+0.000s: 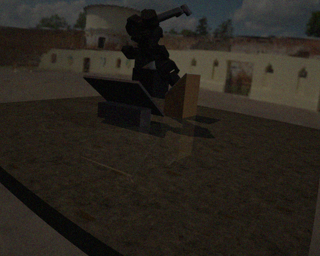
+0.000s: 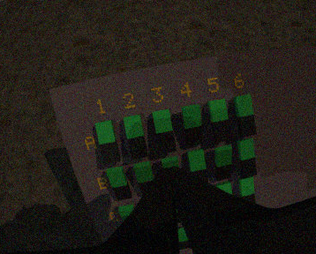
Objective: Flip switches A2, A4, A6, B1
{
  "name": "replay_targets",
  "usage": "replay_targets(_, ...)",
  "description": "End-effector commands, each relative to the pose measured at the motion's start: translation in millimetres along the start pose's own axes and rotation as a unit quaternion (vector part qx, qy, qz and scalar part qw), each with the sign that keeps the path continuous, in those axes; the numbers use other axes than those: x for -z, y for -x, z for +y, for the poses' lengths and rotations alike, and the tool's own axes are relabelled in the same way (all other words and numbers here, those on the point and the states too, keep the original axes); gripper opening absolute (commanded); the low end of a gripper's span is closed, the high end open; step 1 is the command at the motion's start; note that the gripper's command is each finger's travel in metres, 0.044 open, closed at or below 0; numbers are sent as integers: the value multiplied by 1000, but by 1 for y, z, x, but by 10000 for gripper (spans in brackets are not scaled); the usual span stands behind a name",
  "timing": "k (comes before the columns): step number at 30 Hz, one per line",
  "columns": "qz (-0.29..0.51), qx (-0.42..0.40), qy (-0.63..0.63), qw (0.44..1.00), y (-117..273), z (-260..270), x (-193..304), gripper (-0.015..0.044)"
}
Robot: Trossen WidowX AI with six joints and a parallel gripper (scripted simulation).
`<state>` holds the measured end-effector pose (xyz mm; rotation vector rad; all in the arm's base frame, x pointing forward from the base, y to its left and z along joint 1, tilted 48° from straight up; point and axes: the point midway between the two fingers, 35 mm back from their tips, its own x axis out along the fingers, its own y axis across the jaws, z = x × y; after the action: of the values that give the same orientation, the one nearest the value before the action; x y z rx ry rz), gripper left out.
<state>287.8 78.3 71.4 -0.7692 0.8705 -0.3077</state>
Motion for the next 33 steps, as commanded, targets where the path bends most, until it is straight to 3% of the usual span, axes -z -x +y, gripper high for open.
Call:
replay_targets(1, 3, 7, 10, 1000, -1, 41, 28, 0)
replay_targets(7, 3, 8, 10, 1000, -3, 43, 29, 0)
replay_targets(12, 15, 9, 10, 1000, -36, 41, 28, 0)
replay_targets(33, 14, 9, 10, 1000, -58, 41, 28, 0)
